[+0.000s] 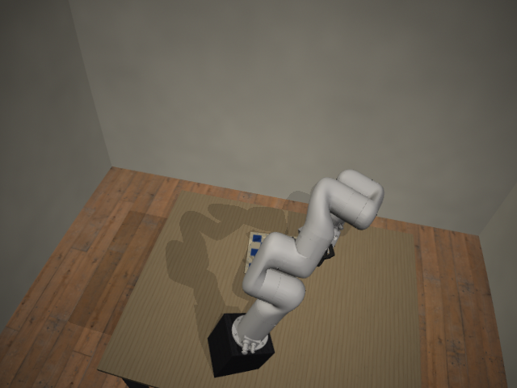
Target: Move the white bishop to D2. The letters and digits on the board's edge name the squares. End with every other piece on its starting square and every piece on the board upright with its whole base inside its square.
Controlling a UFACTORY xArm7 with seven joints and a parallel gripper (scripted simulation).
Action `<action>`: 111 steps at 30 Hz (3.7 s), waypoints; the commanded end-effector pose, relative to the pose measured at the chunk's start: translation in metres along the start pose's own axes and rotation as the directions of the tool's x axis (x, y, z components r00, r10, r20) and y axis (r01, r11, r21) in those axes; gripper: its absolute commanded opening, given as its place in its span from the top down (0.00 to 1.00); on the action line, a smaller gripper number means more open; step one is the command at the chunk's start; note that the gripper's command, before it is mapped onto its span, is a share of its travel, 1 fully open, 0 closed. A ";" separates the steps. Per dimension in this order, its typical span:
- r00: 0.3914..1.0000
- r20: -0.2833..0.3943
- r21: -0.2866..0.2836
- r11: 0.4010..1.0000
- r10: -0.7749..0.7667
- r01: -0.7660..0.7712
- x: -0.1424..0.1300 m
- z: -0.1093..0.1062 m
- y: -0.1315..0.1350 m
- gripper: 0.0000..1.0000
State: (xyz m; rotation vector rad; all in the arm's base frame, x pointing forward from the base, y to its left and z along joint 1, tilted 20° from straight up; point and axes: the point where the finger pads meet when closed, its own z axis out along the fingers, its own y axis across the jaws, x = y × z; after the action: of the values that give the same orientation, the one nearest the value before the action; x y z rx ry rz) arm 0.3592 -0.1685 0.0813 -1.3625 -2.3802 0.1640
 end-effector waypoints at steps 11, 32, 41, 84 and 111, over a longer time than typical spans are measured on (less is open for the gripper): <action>0.961 0.235 0.054 0.989 -0.144 0.135 0.010 0.000 0.005 0.00; 0.880 0.378 0.100 0.958 -0.287 0.269 0.027 -0.001 0.018 0.00; 0.880 0.378 0.100 0.958 -0.287 0.269 0.027 -0.001 0.018 0.00; 0.617 0.571 0.199 0.820 -0.542 0.536 0.083 0.004 0.051 0.00; 0.569 0.590 0.215 0.790 -0.573 0.574 0.094 0.007 0.056 0.00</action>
State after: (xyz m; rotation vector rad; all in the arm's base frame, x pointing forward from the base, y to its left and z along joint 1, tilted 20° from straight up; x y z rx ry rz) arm 0.3581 -0.0607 0.0840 -0.4610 -3.2472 0.5007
